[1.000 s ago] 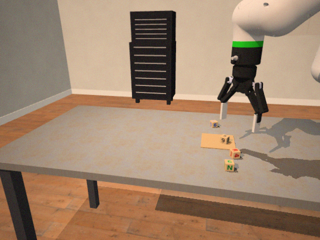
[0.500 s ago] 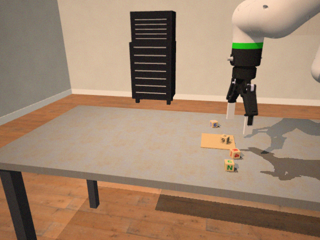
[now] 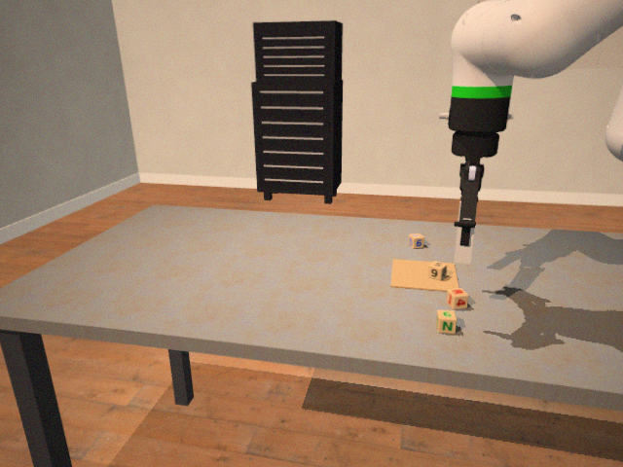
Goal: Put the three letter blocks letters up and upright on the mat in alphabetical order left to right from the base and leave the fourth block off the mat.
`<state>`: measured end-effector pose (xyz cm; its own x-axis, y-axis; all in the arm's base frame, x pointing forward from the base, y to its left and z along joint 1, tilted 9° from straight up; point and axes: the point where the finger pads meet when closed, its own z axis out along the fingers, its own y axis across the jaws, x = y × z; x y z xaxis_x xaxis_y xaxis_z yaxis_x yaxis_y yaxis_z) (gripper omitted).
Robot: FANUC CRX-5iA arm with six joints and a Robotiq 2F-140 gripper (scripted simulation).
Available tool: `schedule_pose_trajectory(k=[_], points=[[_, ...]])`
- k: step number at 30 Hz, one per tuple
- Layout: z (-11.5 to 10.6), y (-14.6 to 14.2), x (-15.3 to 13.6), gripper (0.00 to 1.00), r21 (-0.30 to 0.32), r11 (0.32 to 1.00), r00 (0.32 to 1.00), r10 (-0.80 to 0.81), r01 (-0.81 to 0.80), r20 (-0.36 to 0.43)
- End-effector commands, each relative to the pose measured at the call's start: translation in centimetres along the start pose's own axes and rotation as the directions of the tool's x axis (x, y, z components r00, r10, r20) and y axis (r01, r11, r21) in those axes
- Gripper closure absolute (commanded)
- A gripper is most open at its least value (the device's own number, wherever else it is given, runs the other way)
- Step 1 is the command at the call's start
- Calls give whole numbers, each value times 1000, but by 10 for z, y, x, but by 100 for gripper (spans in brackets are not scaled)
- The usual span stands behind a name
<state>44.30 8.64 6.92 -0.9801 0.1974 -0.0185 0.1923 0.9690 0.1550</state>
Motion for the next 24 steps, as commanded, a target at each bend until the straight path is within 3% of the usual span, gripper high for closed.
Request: schedule_pose_trajectory(k=[1,4,8,19,21,24], points=[[1,0,0,0,8,990,990,138,-138,6],[2,0,0,0,7,986,986,168,-168,6],[3,0,0,0,6,946,946,324,-324,8],[7,0,0,0,4,791,791,612,-612,9],[7,0,0,0,4,791,791,612,-612,9],[8,0,0,0,2,704,703,711,-711,10]])
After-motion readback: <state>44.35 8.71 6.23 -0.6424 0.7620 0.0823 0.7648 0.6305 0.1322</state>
